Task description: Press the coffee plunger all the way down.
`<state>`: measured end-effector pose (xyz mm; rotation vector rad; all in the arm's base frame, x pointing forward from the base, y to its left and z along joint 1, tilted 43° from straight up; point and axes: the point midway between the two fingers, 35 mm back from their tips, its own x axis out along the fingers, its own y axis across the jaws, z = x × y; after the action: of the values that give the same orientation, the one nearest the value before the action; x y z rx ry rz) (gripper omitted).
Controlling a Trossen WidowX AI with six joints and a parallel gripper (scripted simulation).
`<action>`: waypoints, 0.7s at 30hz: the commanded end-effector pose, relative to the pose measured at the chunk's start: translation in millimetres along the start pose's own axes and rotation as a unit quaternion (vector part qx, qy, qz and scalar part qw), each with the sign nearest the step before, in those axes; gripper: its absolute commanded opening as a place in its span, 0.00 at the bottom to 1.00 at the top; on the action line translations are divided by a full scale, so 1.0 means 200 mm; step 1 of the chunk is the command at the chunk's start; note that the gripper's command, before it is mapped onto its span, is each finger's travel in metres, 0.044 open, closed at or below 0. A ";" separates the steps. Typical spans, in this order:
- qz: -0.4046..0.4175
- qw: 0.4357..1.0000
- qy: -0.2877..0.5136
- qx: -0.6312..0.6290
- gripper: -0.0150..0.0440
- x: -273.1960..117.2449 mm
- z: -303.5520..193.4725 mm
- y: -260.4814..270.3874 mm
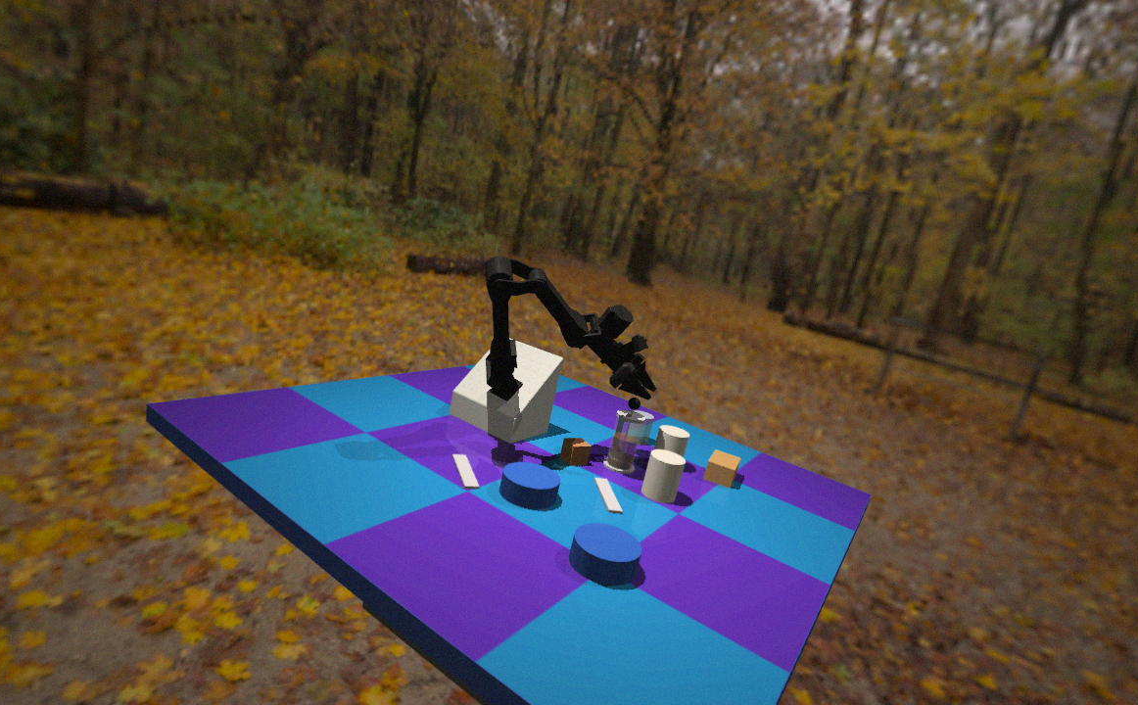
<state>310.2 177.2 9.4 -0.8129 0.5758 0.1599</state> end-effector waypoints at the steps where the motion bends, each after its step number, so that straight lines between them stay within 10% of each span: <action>1: -0.004 1.000 -0.003 0.004 1.00 -0.21 0.12 -0.04; 21: -0.005 1.000 -0.003 0.003 1.00 -0.25 0.13 -0.04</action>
<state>282.1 194.2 55.6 -0.8113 0.5666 0.1551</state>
